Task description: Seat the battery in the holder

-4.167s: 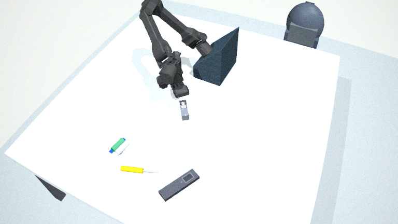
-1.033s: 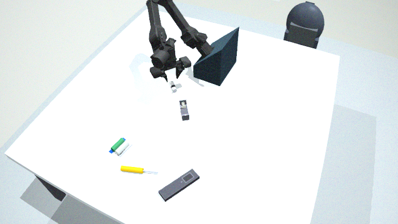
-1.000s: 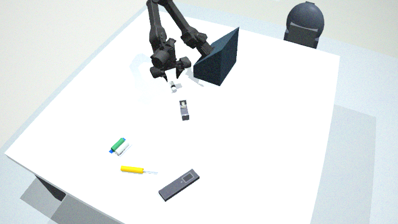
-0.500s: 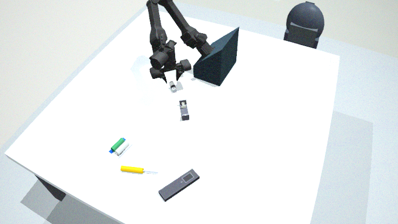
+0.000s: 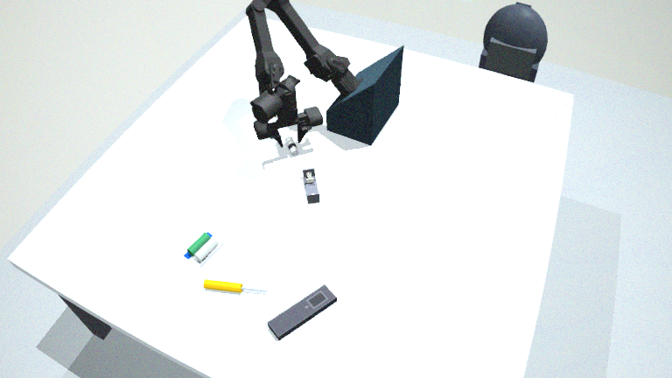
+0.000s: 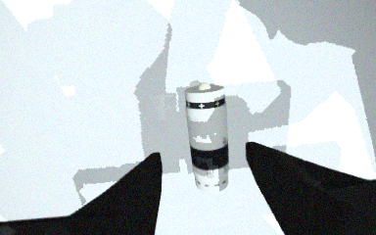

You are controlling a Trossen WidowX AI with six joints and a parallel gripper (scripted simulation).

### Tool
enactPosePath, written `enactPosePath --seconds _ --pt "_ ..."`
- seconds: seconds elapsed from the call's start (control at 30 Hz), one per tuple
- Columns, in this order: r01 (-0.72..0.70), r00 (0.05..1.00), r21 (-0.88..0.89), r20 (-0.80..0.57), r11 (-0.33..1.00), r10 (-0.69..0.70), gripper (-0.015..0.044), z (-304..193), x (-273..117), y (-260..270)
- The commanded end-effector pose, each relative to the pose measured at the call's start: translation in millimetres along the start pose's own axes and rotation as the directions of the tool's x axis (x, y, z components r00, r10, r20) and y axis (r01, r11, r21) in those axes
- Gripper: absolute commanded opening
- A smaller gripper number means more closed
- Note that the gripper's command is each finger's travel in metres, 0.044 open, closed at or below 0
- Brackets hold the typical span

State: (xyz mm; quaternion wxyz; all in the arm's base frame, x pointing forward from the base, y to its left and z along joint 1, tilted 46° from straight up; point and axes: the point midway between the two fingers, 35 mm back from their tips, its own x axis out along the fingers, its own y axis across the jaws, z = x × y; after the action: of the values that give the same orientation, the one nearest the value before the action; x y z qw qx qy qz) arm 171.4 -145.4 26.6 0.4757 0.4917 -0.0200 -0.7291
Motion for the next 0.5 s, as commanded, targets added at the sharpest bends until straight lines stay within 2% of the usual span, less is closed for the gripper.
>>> enactPosePath --seconds 0.0,0.3,0.4,0.47 --pt "0.01 1.0 -0.009 0.005 1.0 -0.01 0.0237 1.5 9.1 -4.2" --pt "0.007 1.0 -0.009 0.008 1.0 -0.007 0.0237 3.4 20.2 -4.7" --pt "0.007 1.0 -0.009 0.008 1.0 -0.007 0.0158 3.4 20.2 -4.7" --pt "0.007 1.0 -0.009 0.008 1.0 -0.007 0.0145 3.4 20.2 -4.7"
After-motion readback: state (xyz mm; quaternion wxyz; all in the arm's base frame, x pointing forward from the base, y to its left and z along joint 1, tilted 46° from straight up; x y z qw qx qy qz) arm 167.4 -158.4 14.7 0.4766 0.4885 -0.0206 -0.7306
